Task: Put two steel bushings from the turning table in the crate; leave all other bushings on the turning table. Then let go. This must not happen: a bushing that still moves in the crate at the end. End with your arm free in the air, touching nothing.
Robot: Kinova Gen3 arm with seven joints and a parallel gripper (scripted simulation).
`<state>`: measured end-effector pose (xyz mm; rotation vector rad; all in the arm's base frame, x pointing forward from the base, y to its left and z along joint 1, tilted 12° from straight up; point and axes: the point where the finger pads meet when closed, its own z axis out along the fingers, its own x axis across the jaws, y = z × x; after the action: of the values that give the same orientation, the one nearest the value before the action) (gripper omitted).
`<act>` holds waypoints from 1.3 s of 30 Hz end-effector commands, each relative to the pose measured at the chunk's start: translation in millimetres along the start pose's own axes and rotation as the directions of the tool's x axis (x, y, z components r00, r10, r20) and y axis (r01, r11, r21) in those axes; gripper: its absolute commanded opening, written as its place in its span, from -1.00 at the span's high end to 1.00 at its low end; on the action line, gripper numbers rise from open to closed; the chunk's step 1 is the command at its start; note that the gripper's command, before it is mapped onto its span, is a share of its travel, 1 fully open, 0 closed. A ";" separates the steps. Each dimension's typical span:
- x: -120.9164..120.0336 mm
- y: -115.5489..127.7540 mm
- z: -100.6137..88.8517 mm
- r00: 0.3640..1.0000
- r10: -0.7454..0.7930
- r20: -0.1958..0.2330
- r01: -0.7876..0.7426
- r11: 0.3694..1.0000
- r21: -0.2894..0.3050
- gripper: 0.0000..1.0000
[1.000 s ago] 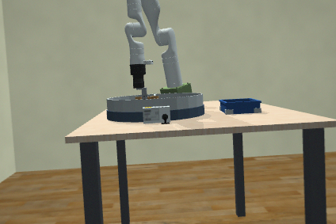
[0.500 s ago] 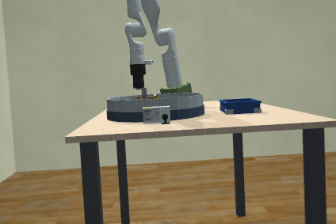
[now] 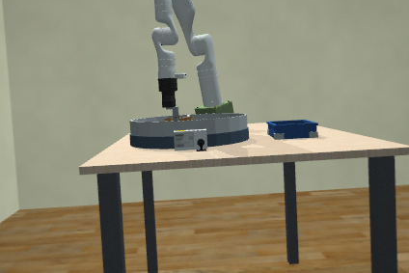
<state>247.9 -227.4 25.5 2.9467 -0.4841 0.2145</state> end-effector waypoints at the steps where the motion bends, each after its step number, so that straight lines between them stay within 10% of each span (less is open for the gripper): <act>1: 0.4 0.1 -0.3 1.000 0.000 -0.001 0.000 1.000 0.000 1.00; 39: 3.9 -0.2 -12.2 1.000 -0.002 0.000 0.002 1.000 0.000 1.00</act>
<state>249.4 -225.3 34.4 2.9505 -0.4779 0.2063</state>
